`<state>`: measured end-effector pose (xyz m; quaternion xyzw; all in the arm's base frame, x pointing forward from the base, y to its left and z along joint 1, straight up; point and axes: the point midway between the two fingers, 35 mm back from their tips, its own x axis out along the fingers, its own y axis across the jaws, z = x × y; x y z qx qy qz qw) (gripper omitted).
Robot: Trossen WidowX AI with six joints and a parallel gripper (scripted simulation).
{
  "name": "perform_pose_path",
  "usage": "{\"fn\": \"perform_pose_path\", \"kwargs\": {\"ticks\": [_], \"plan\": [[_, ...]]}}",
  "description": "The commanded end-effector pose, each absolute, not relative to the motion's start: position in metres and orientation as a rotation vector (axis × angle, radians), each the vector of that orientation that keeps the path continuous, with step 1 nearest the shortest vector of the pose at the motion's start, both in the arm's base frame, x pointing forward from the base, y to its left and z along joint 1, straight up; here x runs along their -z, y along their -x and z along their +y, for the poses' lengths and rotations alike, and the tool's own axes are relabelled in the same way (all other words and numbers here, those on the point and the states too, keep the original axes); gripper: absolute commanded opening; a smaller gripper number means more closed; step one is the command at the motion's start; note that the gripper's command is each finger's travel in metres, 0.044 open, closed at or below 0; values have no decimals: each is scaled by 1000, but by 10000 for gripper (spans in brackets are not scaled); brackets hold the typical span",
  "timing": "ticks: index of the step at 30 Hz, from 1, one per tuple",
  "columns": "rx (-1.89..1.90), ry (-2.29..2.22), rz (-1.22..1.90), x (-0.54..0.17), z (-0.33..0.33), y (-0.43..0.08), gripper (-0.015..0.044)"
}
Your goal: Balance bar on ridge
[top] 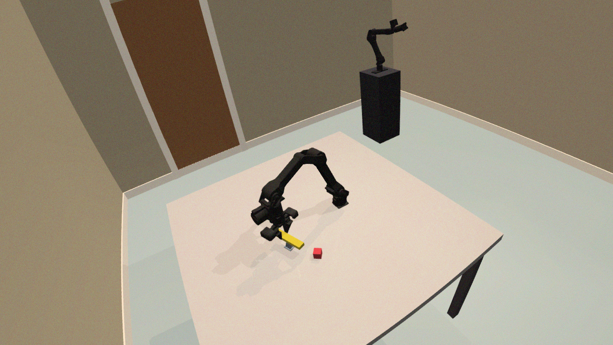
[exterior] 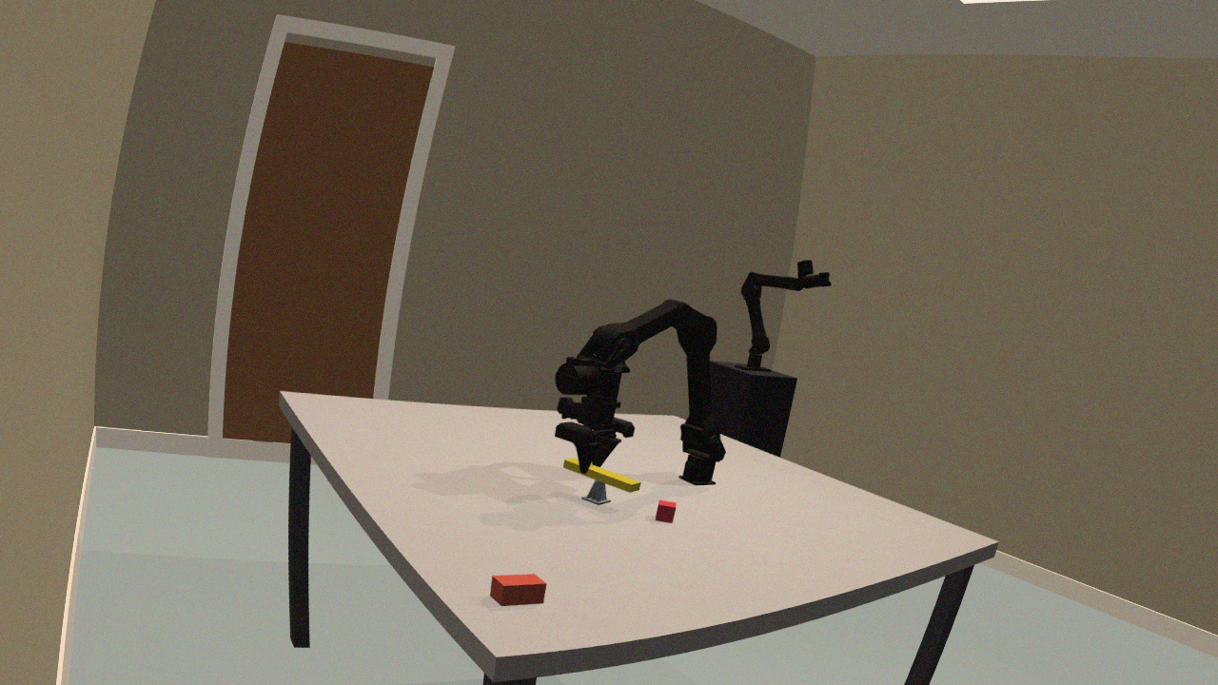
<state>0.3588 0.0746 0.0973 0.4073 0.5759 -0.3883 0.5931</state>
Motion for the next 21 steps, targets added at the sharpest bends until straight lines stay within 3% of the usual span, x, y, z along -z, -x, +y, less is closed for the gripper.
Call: {"fn": "perform_pose_path", "kwargs": {"ticks": [1,20,21], "plan": [[903,-947,1339,-97,75,-359,172],[903,-947,1339,-97,75,-359,185],[903,-947,1339,-97,75,-359,211]]}}
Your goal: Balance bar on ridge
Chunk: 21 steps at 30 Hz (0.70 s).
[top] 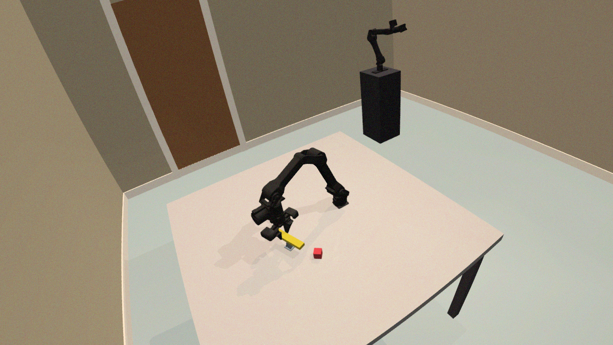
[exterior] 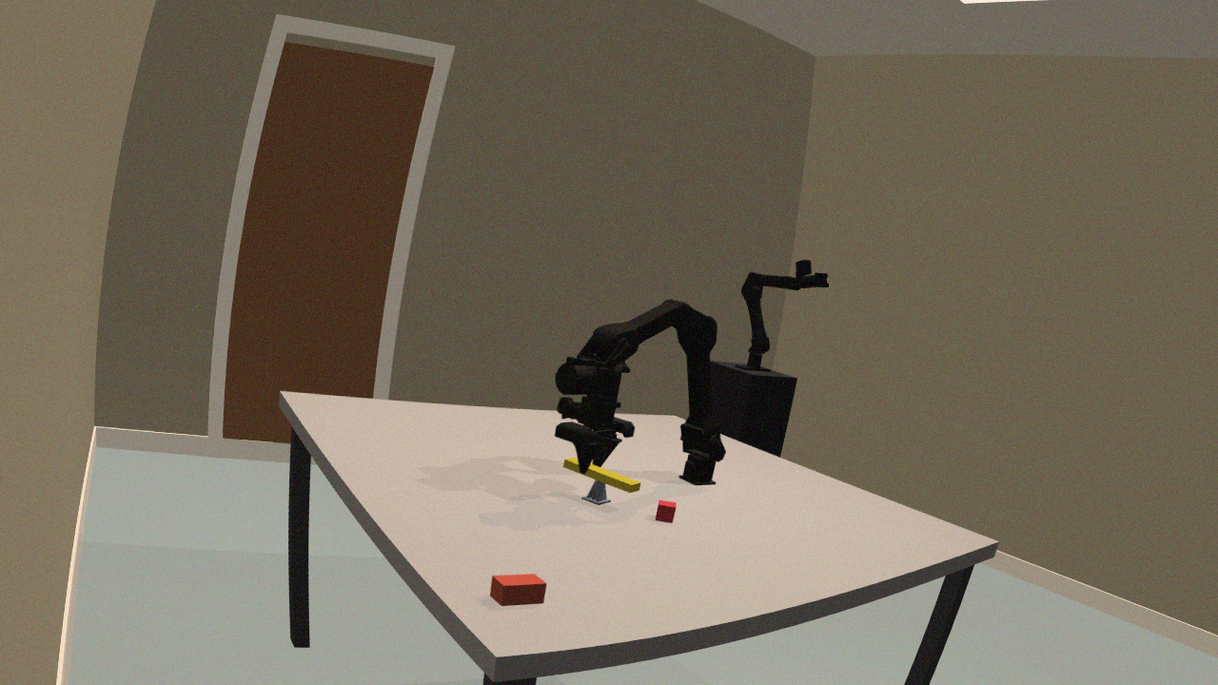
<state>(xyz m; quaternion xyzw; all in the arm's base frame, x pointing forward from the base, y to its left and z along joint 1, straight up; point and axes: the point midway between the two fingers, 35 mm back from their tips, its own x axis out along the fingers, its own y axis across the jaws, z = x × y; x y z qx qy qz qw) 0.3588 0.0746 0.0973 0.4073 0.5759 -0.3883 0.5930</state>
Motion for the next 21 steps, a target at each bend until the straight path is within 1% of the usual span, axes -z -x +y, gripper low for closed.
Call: {"fn": "perform_pose_path", "kwargs": {"ticks": [1,8,9,13,21], "plan": [[903,-947,1339,-97,75,-359,238],[903,-947,1339,-97,75,-359,421],[903,-947,1339,-97,75,-359,440],[903,-947,1339,-104,75,-360,440],[903,-947,1339,-190,74,-357,440]]}}
